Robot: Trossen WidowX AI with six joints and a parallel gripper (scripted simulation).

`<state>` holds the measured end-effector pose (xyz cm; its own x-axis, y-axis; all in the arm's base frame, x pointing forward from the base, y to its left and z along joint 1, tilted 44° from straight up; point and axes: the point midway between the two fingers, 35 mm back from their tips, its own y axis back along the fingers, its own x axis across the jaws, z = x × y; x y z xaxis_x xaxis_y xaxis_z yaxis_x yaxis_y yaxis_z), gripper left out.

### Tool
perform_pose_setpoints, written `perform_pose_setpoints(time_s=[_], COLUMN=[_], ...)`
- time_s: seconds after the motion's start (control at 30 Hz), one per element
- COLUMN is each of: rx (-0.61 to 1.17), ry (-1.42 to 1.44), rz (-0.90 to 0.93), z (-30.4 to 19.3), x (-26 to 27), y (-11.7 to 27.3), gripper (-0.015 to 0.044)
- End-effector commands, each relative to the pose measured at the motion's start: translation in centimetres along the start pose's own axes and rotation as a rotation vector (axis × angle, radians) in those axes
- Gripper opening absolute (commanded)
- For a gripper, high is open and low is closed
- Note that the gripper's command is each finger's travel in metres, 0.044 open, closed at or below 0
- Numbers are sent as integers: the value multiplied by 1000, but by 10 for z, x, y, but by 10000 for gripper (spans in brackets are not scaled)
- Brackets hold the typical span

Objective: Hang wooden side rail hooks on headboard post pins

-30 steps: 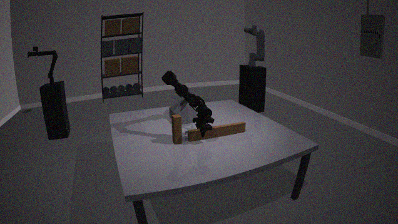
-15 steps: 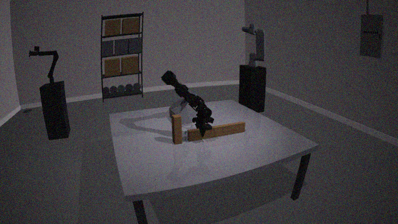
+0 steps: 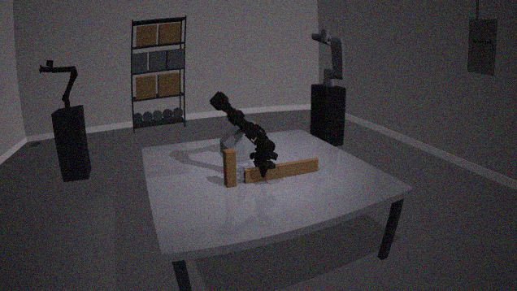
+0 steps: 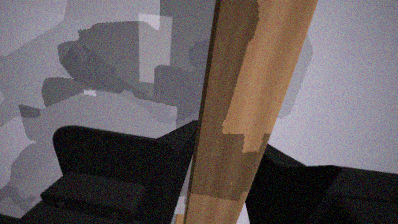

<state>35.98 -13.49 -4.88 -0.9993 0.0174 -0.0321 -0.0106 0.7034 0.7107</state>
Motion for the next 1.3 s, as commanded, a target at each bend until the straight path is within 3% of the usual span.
perform_pose_setpoints(time_s=[0.0, 1.27], rx=[-2, -3], ry=[14, 13], rz=[2, 2], z=[1, 1], x=[0, 0], y=[1, 8], gripper=[0, 0])
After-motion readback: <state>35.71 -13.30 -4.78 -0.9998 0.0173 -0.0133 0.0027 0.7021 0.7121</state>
